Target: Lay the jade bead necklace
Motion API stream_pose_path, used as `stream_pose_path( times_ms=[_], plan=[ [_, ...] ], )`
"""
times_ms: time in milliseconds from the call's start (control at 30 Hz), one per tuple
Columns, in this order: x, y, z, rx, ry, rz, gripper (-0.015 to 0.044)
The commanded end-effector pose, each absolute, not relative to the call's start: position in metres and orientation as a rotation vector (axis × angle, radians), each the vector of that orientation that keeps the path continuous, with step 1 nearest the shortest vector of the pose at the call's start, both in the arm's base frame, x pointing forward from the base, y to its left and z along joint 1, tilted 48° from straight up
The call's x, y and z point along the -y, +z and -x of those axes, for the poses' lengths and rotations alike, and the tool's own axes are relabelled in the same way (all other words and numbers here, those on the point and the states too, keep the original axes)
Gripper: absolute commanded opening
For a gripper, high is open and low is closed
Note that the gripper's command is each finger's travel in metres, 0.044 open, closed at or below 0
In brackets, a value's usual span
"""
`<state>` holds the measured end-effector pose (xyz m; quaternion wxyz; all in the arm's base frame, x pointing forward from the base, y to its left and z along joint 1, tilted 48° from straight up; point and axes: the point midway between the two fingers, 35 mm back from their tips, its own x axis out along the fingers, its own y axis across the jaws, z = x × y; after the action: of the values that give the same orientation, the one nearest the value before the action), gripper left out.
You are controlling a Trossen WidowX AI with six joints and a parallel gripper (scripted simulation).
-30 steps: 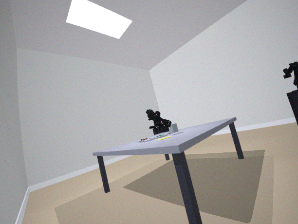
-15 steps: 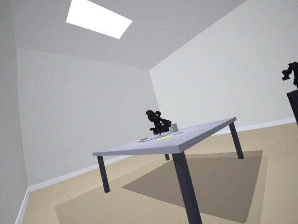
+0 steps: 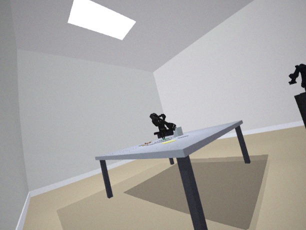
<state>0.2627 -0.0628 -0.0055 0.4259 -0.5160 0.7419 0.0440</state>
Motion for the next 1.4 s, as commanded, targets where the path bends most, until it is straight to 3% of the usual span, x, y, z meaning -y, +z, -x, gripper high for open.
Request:
stream_pose_path(
  times_ms=[0,1367],
  plan=[
    [0.062,-0.005,-0.263,-1.854,0.11,1.29,0.0],
    [0.068,0.008,-0.265,-1.854,0.114,1.298,0.0]
  ],
)
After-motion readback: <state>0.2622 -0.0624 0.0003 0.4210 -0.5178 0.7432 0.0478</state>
